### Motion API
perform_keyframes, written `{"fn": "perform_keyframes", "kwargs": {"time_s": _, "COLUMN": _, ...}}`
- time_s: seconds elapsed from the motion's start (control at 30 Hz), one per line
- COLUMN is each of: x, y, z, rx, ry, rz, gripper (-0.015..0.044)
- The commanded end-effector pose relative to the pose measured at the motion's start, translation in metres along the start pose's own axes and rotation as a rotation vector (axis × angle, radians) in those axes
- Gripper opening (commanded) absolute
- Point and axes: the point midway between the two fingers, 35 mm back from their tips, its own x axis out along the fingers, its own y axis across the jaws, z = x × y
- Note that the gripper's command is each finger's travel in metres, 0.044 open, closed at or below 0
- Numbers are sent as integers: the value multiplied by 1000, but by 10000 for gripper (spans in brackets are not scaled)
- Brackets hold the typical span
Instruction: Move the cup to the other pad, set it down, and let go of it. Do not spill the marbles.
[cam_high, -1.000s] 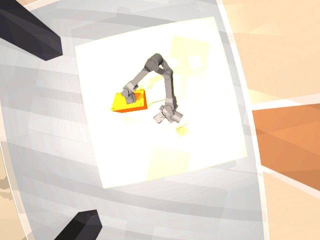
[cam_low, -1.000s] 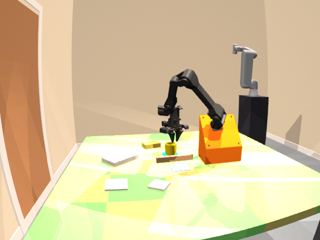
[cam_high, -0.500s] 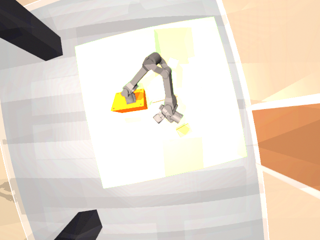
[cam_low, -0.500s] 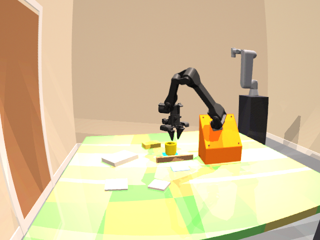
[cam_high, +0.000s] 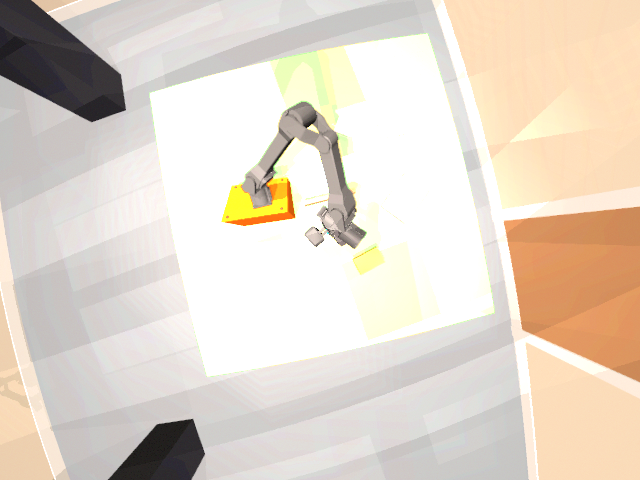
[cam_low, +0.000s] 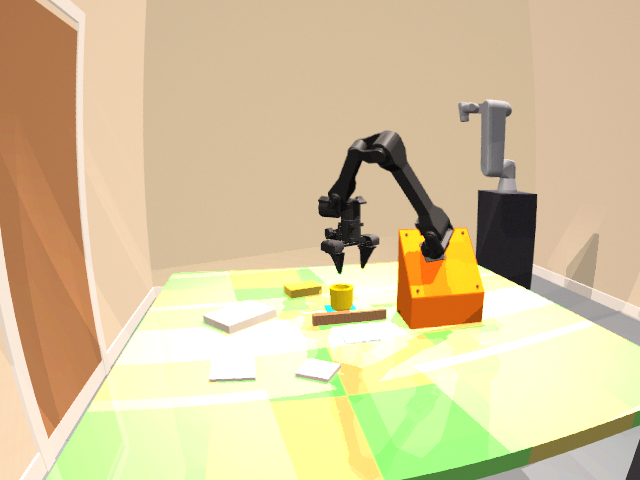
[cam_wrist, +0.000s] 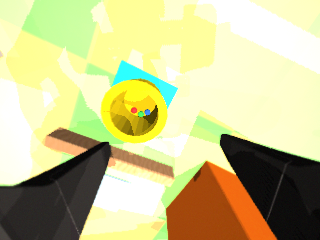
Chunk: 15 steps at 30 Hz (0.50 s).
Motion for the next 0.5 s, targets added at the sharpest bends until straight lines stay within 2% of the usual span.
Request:
{"fn": "perform_keyframes", "kwargs": {"time_s": 0.0, "x": -23, "y": 1, "z": 2, "rx": -13, "ry": -15, "rz": -3, "gripper": 440}}
{"fn": "perform_keyframes", "kwargs": {"time_s": 0.13, "x": -36, "y": 0, "z": -1, "rx": -14, "ry": -15, "rz": -4, "gripper": 440}}
{"fn": "perform_keyframes", "kwargs": {"time_s": 0.47, "x": -32, "y": 0, "z": -3, "rx": -5, "ry": -10, "rz": 2, "gripper": 440}}
